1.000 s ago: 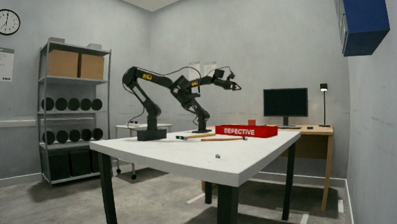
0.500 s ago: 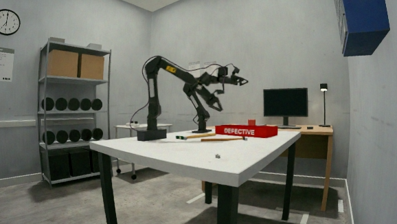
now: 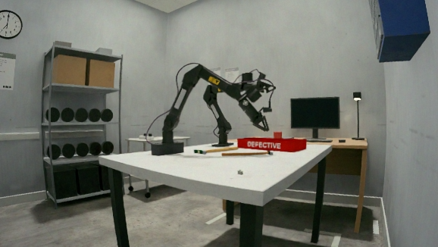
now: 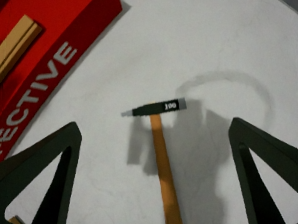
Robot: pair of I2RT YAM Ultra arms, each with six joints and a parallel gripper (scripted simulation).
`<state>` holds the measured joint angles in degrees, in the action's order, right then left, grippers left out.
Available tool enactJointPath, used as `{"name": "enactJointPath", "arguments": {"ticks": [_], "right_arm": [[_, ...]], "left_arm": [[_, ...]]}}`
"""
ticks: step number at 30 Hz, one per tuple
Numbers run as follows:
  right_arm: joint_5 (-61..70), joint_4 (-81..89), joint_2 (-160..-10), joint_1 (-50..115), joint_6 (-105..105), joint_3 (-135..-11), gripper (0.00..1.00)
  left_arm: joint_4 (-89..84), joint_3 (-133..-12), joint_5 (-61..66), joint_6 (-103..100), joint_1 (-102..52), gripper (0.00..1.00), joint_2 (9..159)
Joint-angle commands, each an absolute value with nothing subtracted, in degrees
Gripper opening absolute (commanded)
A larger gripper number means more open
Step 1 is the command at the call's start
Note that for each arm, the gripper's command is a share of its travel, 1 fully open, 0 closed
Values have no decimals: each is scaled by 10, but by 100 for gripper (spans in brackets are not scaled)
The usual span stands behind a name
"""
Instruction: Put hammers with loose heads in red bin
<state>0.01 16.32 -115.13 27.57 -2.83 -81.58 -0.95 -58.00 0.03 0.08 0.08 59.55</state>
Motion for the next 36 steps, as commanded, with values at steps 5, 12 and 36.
{"name": "enactJointPath", "arguments": {"ticks": [5, 12, 36], "right_arm": [[-8, 187, -1161, 270, -21, -855, 100], [-8, 187, -1161, 270, -22, -856, 100], [-3, 188, -1156, 273, -25, -850, 100]], "left_arm": [[9, -606, -1, -2, -2, 100, 601], [2, -601, 0, 0, 0, 100, 597], [2, -601, 0, 0, 0, 100, 597]]}}
